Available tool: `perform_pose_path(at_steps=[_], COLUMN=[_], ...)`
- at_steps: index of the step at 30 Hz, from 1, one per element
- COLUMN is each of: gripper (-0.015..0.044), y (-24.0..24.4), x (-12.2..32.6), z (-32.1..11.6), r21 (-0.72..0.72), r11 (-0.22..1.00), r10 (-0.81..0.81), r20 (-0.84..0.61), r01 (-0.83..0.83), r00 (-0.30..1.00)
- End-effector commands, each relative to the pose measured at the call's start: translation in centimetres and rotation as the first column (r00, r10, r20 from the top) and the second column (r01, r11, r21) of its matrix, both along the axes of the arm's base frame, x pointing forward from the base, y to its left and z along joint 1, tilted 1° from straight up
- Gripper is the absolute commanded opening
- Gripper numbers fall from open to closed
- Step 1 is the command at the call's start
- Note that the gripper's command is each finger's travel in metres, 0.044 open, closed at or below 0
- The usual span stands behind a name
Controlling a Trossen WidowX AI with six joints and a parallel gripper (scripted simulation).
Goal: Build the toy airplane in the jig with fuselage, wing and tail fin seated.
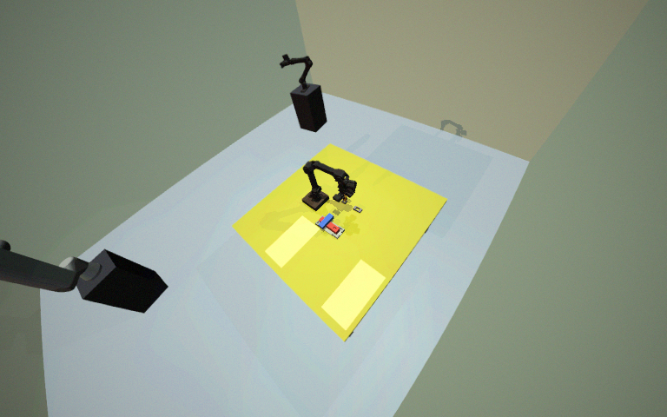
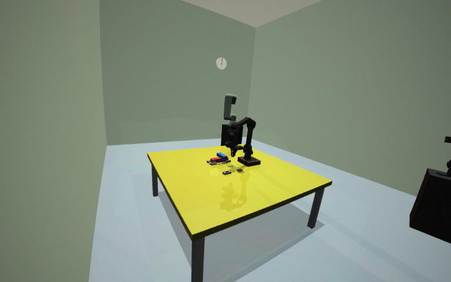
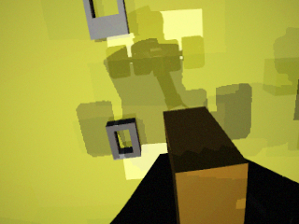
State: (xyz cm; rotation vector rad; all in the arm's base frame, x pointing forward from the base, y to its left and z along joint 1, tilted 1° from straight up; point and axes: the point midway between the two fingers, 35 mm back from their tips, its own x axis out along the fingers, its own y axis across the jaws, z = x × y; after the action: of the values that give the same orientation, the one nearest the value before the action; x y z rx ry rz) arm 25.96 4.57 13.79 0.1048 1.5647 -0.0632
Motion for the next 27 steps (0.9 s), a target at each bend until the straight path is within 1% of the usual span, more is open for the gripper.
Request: perform_pose_path(at_steps=[1, 27], gripper=[0.0, 0.0], y=[-0.9, -7.6], x=[0.7, 3.3], z=[0.0, -1.1], r21=[-0.004, -0.017], r11=[1.0, 1.0], r10=[0.001, -0.022], r20=[0.009, 0.011], r01=[-0.001, 0.022], r00=[1.0, 1.0])
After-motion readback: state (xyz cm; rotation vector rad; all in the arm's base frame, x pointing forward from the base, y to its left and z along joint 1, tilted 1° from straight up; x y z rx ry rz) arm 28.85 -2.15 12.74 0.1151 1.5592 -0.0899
